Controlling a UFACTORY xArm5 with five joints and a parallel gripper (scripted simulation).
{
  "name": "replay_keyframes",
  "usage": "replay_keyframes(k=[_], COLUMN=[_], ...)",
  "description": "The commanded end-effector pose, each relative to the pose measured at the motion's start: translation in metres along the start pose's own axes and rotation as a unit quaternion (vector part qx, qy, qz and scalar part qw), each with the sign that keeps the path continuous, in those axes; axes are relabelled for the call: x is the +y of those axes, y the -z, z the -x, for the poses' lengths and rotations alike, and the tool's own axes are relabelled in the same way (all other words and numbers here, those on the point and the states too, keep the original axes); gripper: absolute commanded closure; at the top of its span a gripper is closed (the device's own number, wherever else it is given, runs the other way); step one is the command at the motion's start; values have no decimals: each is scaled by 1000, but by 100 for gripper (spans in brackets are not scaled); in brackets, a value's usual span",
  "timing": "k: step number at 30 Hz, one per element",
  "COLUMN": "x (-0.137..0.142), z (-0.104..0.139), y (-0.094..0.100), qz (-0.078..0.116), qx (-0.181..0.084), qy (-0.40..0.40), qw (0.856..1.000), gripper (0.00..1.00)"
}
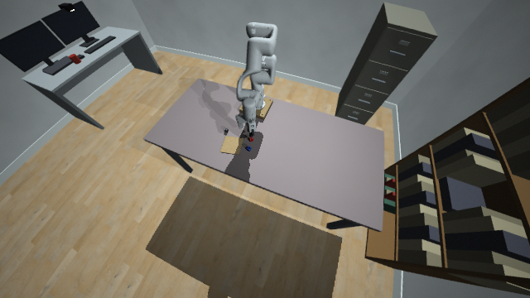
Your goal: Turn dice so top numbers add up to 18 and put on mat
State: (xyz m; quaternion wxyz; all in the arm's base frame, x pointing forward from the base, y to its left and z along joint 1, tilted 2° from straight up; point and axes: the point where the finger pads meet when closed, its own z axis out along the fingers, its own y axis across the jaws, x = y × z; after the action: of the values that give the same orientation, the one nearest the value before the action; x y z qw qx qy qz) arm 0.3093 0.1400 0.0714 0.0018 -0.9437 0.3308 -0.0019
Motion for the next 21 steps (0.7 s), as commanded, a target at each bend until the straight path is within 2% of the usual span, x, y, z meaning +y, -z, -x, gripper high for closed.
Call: replay_keyframes(k=[1,21], x=[-1,-1], z=[-1,0], y=[1,-13], qz=[-1,-2], qx=[1,1], qy=[0,0], qw=[1000,1000], gripper=[58,58])
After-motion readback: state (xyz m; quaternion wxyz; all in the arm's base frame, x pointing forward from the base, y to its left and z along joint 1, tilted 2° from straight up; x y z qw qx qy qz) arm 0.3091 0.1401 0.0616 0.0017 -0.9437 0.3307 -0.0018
